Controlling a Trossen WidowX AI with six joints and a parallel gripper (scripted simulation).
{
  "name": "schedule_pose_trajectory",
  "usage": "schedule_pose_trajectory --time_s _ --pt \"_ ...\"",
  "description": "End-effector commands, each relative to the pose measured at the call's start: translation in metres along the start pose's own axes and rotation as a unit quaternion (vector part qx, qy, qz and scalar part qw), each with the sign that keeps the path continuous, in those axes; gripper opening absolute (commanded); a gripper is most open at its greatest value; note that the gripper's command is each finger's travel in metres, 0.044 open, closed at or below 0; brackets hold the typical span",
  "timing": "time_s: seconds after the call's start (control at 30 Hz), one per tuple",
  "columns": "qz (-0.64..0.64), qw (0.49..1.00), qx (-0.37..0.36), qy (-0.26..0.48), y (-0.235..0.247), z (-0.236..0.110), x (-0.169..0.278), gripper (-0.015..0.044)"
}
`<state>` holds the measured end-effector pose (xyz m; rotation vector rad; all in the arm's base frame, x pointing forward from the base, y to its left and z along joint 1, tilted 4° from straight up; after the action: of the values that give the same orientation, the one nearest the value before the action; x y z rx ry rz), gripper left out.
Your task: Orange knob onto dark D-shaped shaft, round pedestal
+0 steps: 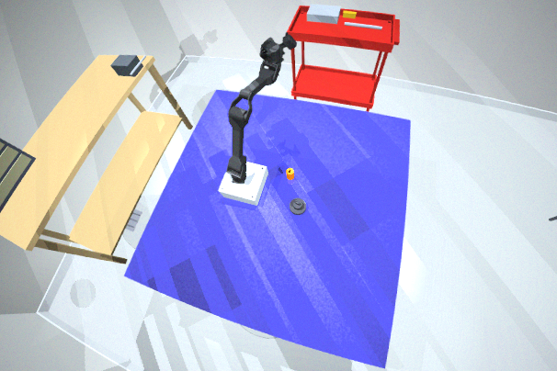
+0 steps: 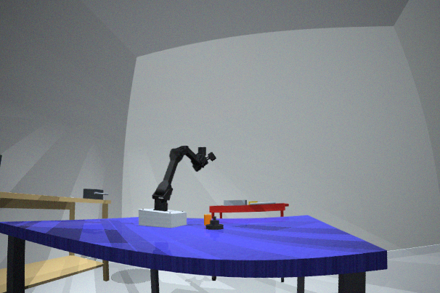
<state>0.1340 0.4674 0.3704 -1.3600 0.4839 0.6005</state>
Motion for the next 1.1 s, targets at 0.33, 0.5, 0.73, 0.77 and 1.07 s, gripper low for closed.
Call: schedule_pose_trajectory --time_s 0.33,0.5,0.73,0.77,1.07 --pt "0.281 0.89 0.031 0.358 -0.035 -0.129 0.126 0.044" --pt "0.374 0.799 0.074 0.465 -0.035 -0.188 0.152 0.044" --pt "0.484 0.631 0.149 0.587 -0.025 -0.274 0.17 0.044" --pt "0.497 0.604 0.16 0.602 -0.023 -0.287 0.17 0.044" --pt "0.582 0.333 0.263 0.694 0.009 -0.388 0.156 0.044"
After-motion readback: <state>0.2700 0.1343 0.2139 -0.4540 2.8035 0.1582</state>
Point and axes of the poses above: the point midway between the two fingers, 35 mm back from their tips, its own z axis out along the fingers, its own y axis across the jaws, x = y × z, the point moved 10 cm from there along -z, back along the fingers, and after that the axes turned 12 degrees about -z, right-handed, at the moved point
